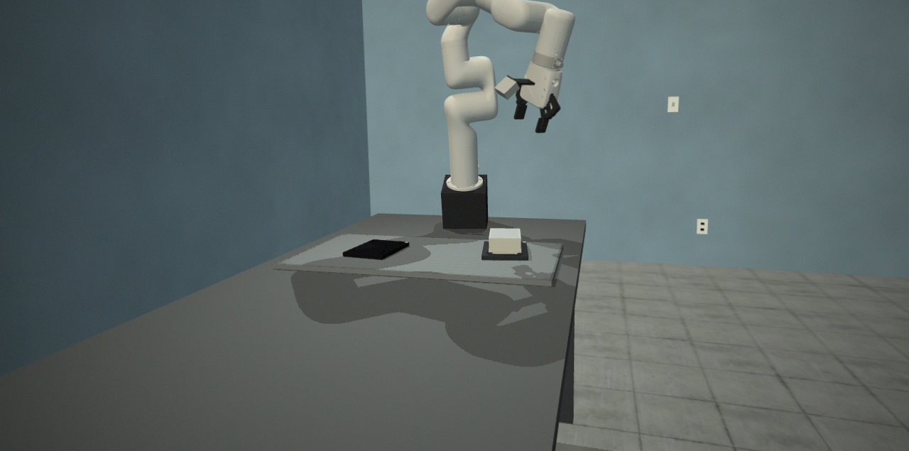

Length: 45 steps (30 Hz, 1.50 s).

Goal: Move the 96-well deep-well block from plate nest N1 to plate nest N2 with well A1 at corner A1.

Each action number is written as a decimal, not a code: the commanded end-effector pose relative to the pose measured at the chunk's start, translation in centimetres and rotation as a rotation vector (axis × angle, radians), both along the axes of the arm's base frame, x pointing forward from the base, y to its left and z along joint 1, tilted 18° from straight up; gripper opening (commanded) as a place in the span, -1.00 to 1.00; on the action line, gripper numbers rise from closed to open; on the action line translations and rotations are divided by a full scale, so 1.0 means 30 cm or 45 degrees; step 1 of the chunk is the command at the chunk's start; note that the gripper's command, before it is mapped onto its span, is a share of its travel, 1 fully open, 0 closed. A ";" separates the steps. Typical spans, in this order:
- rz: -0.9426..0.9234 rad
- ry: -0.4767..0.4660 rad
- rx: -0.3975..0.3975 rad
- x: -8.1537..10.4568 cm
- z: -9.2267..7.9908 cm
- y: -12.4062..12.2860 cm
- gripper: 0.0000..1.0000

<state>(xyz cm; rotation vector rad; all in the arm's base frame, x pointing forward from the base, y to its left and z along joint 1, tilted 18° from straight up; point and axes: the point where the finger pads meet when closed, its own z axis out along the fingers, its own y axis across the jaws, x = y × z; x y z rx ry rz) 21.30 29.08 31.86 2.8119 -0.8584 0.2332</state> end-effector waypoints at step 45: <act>0.446 -0.024 0.100 0.198 -0.282 0.036 1.00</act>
